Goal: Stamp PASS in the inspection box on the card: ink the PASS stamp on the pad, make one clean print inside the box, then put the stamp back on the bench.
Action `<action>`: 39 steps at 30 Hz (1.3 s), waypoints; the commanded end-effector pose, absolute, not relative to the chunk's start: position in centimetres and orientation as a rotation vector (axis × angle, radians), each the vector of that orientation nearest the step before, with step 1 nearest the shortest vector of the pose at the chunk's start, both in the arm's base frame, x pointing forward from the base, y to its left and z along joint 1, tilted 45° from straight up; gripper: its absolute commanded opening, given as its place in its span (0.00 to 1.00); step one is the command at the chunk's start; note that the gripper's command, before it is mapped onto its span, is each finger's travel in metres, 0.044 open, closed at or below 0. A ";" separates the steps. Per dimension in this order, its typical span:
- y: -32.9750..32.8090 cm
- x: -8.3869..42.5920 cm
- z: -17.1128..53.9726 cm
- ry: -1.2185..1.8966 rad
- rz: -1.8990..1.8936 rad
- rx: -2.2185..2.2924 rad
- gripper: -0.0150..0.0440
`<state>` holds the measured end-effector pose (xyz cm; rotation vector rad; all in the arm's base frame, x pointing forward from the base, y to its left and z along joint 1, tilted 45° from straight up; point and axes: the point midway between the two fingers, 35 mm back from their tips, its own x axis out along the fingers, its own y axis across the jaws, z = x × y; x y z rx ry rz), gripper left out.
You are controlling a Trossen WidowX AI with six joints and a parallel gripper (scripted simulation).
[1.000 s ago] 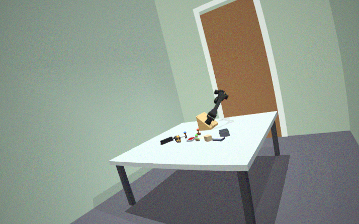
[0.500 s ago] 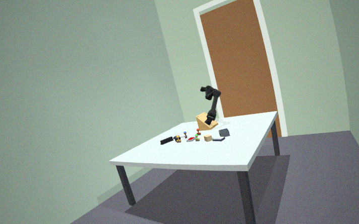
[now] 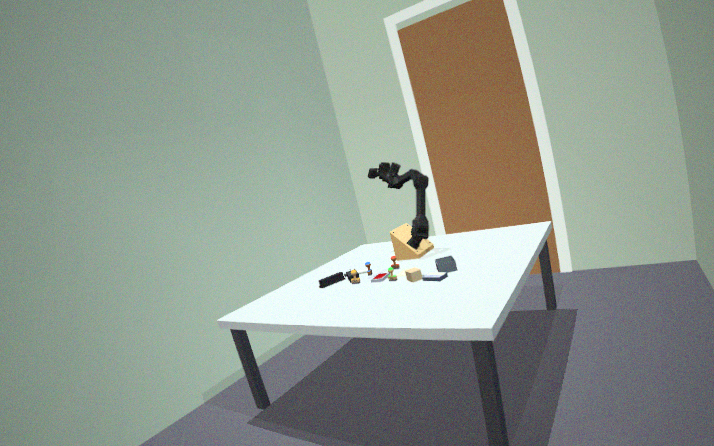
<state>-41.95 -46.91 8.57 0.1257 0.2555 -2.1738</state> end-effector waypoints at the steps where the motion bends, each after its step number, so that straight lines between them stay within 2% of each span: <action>1: -51.1 -36.0 7.5 0.307 -2.014 0.193 0.61; 8: -55.9 -25.2 6.0 0.388 -1.753 0.287 0.61; 17: -58.0 -10.6 5.2 0.470 -1.434 0.349 0.61; 27: -55.7 4.6 3.9 0.585 -1.067 0.393 0.61; 32: -52.0 12.3 2.8 0.685 -0.895 0.472 0.61; 39: -47.6 19.0 2.3 0.775 -0.708 0.523 0.61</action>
